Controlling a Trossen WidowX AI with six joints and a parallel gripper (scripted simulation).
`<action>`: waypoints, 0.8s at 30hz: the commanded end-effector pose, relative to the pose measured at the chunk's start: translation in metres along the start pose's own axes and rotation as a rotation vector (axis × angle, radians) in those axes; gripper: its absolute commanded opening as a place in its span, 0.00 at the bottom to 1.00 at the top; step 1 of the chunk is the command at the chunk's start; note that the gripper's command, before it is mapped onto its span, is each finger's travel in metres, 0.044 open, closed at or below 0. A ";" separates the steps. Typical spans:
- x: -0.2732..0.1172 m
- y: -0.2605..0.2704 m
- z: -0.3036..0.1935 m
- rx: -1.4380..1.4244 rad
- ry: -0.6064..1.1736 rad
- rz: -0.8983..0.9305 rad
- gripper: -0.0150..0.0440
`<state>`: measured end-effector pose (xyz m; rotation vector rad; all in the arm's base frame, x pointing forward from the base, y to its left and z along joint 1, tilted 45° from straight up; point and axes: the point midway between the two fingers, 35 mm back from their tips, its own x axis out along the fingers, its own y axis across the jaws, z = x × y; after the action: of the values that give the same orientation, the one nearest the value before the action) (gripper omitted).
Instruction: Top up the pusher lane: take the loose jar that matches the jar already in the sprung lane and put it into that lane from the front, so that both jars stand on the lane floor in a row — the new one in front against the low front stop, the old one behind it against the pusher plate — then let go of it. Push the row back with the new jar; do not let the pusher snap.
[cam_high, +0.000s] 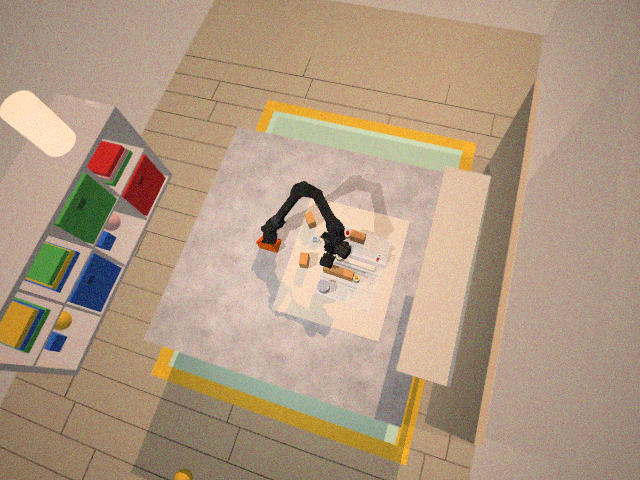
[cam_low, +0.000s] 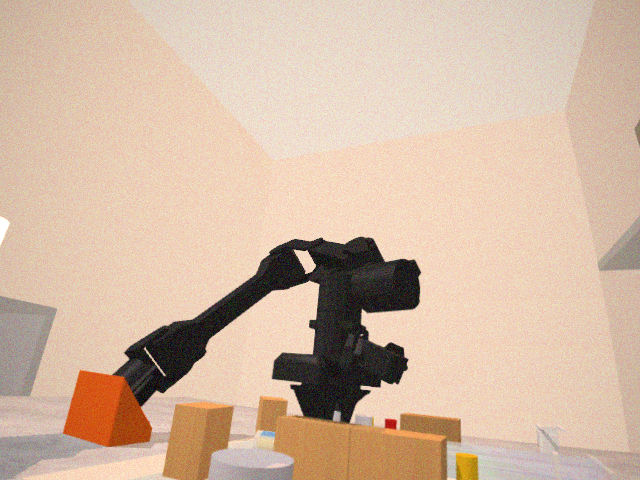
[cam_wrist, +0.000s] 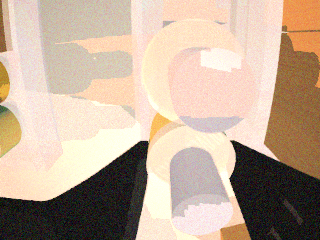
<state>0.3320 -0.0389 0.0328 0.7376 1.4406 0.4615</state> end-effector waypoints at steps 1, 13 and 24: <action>0.000 0.000 -0.001 -0.006 -0.003 0.004 0.25; 0.000 0.000 -0.001 -0.006 -0.003 0.004 0.34; 0.000 0.000 -0.001 -0.006 -0.003 0.004 0.73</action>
<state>0.3316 -0.0389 0.0325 0.7380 1.4354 0.4641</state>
